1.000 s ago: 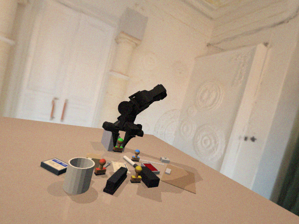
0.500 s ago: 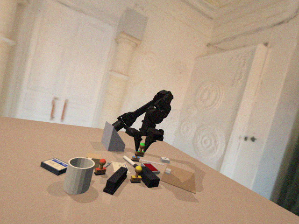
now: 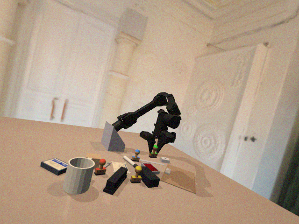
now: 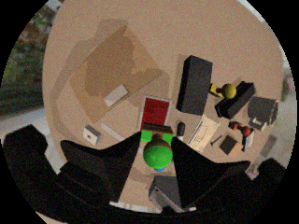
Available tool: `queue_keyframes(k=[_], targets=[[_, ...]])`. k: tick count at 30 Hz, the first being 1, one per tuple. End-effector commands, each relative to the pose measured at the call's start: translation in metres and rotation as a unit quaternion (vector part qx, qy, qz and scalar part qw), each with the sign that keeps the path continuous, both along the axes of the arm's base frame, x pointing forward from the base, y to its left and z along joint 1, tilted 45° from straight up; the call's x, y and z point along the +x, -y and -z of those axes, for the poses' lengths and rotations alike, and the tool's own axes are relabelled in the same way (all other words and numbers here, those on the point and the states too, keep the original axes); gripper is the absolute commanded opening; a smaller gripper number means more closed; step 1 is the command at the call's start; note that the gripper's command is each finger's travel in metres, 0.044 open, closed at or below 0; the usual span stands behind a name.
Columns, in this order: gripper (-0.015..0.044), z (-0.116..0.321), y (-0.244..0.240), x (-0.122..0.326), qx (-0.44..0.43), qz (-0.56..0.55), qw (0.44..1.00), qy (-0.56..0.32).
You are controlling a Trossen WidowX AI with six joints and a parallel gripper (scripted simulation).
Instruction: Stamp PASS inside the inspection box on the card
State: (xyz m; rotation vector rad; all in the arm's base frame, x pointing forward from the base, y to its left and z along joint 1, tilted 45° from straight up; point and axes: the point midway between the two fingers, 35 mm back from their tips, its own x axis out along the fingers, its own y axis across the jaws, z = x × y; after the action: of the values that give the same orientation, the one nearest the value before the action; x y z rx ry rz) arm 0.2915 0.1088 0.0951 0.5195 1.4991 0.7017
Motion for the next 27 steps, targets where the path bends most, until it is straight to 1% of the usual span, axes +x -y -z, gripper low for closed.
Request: queue_keyframes(k=[1,27], targets=[[0.0000,-0.002,-0.002,0.000,0.002,0.003,1.000,-0.001],[0.0000,0.011,-0.014,0.000,0.002,0.002,1.000,0.000]])
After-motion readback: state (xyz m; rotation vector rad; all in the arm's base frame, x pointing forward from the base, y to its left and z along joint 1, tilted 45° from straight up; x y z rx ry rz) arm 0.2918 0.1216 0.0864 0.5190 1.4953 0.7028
